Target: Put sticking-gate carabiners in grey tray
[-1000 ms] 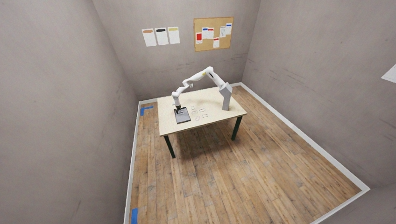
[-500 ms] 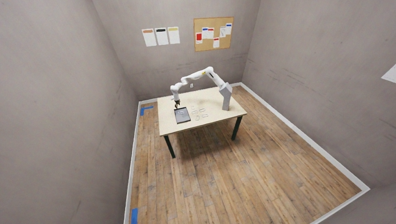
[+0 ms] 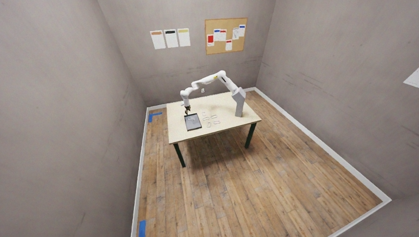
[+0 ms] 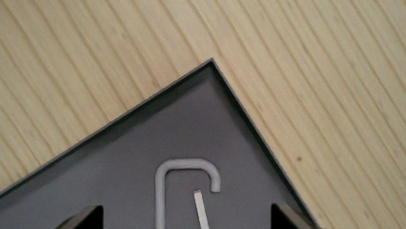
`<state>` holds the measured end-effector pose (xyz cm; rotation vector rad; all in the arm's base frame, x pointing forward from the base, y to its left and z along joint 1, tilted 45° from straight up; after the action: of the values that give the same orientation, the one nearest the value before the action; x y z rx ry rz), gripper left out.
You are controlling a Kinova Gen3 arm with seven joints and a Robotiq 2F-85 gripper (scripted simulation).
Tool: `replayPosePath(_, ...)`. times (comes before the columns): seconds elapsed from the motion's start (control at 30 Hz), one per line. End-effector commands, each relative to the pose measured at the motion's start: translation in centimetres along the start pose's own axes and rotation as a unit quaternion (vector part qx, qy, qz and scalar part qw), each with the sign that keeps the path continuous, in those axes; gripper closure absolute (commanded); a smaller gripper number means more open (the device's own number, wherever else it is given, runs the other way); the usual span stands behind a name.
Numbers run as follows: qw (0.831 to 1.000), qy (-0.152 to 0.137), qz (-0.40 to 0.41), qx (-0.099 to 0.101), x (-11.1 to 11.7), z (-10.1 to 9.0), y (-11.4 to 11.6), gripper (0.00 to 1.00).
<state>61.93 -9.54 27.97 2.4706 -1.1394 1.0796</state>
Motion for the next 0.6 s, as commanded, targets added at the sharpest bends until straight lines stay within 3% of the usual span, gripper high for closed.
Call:
replayPosePath(0.0,1.0,0.001,0.0,0.001,0.0,-0.1,-0.1,0.0)
replayPosePath(0.1,1.0,0.001,0.0,0.001,0.0,-0.1,-0.1,0.0)
replayPosePath(0.13,1.0,0.001,0.0,0.001,-3.4,-3.2,1.7,0.0)
replayPosePath(0.57,1.0,0.001,0.0,0.001,-3.4,-3.2,1.7,0.0)
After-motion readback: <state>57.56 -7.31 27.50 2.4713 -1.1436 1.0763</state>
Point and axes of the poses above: the point where the finger pads meet when closed, its own z axis out along the fingers, its own y axis across the jaws, x = y × z, the point moved 7 cm from there along -z, back along the fingers, and after that the axes turned 13 degrees about z, right-handed, at the moved point
